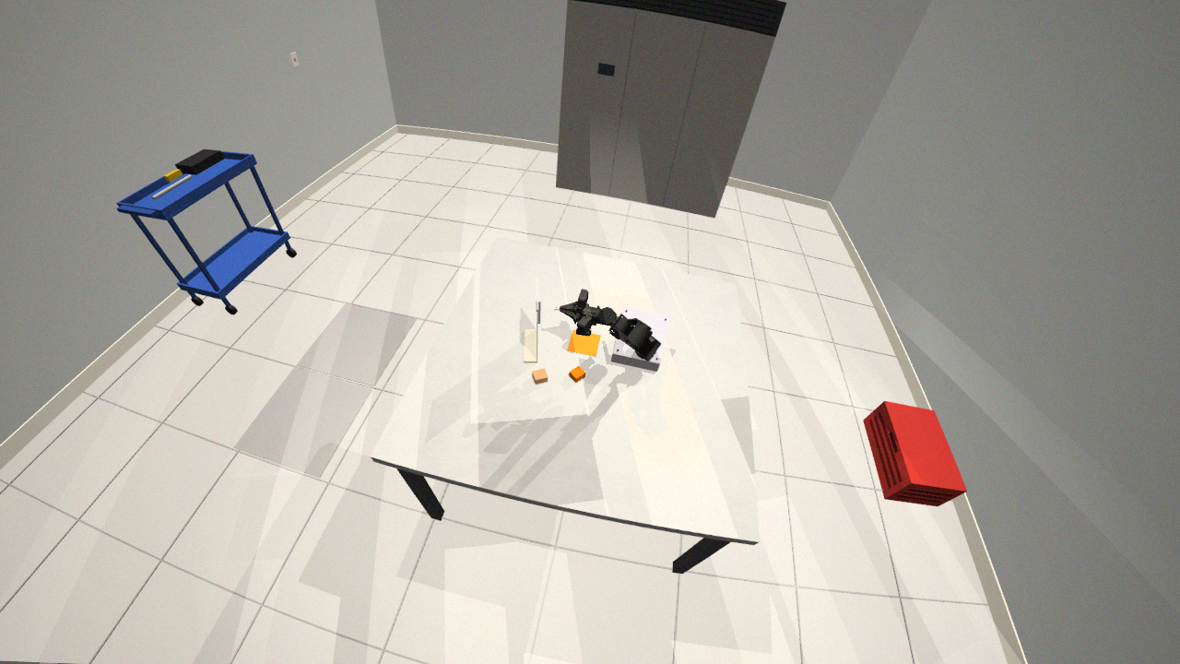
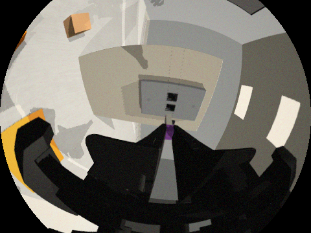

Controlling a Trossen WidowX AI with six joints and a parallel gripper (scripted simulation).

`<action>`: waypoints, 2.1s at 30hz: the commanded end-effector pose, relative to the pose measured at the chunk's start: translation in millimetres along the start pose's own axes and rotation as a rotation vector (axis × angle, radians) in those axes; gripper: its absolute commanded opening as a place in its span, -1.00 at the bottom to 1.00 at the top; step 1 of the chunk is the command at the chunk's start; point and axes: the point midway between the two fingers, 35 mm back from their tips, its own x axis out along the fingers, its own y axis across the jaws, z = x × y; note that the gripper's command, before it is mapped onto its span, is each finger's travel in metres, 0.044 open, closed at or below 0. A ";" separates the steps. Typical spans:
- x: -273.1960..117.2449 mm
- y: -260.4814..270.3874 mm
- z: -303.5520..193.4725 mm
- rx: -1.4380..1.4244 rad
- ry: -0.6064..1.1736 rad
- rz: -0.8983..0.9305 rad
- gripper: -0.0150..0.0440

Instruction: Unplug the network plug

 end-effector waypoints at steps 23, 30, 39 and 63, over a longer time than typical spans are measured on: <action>-24.3 -56.2 -3.5 -0.007 -0.034 -0.040 -0.49; -22.9 -54.9 -6.1 0.013 -0.020 -0.026 -0.49; -10.8 -34.9 -20.4 0.126 0.073 0.072 -0.49; -4.2 29.2 -43.8 0.359 0.363 0.358 -0.49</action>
